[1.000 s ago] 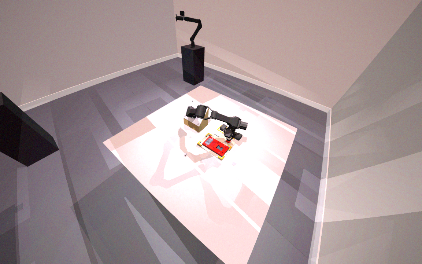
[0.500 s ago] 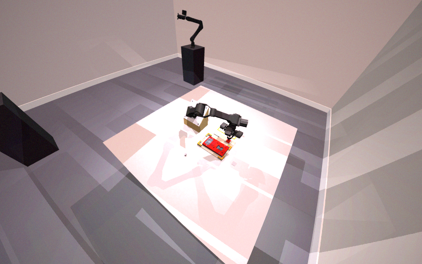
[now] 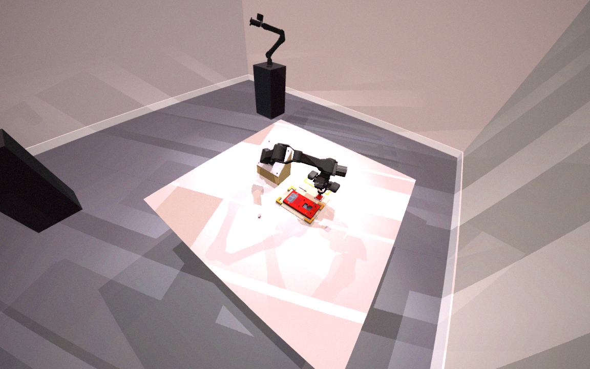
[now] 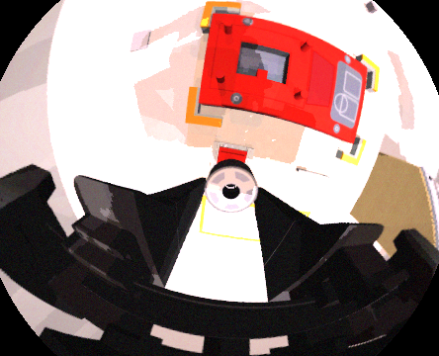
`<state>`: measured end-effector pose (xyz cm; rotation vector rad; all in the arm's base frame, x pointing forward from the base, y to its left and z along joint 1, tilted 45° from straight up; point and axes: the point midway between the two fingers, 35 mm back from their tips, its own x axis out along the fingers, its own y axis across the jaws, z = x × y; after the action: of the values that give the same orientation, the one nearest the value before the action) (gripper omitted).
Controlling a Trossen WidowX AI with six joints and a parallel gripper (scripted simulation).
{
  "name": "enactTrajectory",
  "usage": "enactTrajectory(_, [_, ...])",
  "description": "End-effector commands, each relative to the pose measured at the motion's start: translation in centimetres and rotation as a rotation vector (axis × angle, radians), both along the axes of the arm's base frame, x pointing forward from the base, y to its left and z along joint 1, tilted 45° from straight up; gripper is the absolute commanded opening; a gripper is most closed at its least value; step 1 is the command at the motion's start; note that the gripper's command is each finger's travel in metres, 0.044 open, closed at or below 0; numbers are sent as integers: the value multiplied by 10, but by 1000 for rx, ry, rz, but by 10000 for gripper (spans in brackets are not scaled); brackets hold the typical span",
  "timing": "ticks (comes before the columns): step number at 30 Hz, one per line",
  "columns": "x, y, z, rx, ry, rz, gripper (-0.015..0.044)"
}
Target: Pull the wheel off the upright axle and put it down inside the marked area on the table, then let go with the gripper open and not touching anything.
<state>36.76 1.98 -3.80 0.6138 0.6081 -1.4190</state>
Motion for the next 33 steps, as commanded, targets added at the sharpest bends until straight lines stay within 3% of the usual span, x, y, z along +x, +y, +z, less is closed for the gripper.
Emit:
enactTrajectory(1, [0, 1, 1, 2, -2, -3, 0])
enactTrajectory(20, [-4, 28, 29, 2, -2, -2, 0])
enactTrajectory(33, [-37, 69, -17, 10, 2, 3, 0])
